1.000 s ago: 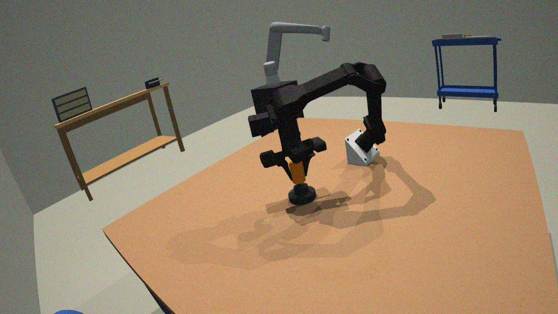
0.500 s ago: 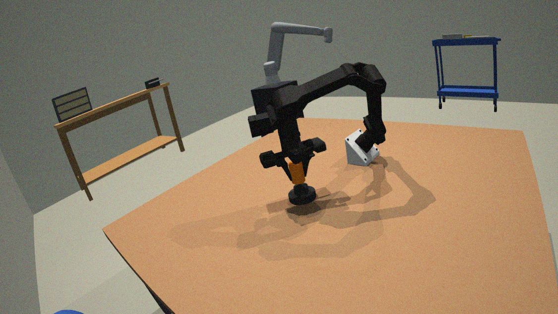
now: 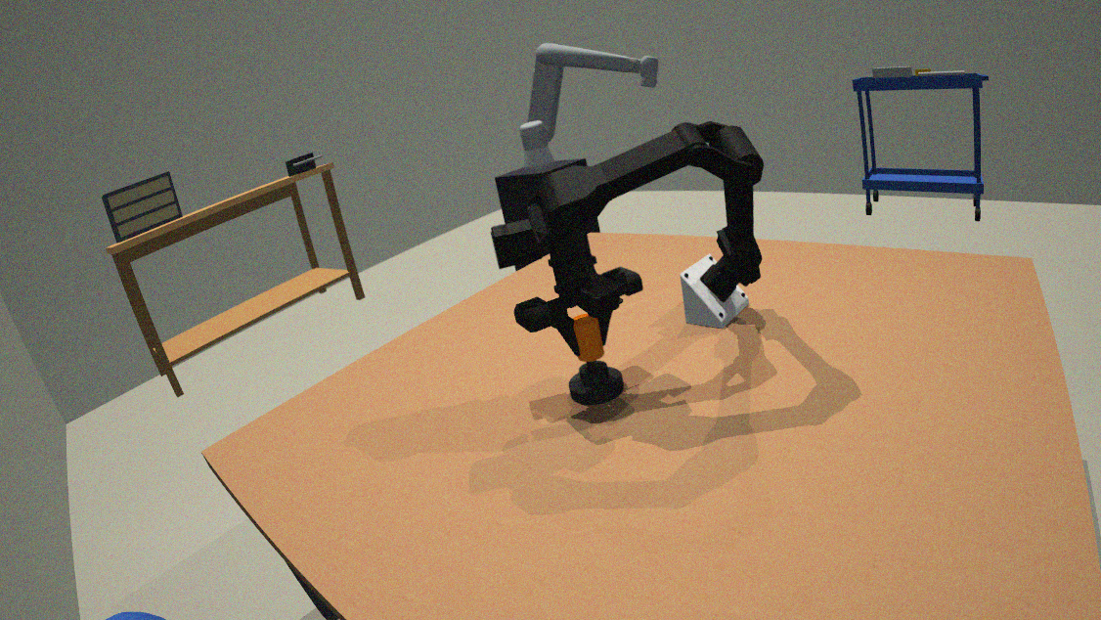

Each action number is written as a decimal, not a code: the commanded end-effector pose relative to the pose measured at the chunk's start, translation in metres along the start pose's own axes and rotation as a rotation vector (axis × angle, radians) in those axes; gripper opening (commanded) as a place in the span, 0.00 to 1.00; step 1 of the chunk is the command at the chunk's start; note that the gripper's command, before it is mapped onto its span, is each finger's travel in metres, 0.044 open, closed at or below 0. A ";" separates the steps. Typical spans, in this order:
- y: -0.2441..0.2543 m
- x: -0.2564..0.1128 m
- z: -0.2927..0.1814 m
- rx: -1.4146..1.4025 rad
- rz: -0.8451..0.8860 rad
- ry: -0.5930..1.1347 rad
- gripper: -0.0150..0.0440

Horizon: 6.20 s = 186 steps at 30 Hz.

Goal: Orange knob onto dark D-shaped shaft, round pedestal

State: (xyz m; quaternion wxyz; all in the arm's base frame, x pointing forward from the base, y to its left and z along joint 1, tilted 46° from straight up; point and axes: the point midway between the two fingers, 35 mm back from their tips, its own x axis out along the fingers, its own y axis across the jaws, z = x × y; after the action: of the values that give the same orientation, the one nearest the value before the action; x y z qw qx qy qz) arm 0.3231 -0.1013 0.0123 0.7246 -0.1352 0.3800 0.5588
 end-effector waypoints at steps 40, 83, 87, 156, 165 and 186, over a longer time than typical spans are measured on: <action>-0.005 -0.002 0.000 -0.239 -0.005 0.002 0.25; 0.000 -0.002 0.001 -0.294 -0.005 0.002 0.25; -0.001 -0.002 0.001 -0.438 -0.005 0.003 0.25; -0.003 -0.001 0.001 -0.658 -0.004 0.003 0.25; -0.001 0.000 0.001 -0.658 -0.004 0.003 0.25; 0.002 0.003 0.000 -0.658 -0.004 0.003 0.25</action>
State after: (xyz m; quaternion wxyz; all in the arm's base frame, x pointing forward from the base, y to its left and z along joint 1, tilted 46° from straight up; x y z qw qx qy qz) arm 0.3219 -0.0989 0.0103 0.6421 -0.3635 0.1812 0.6502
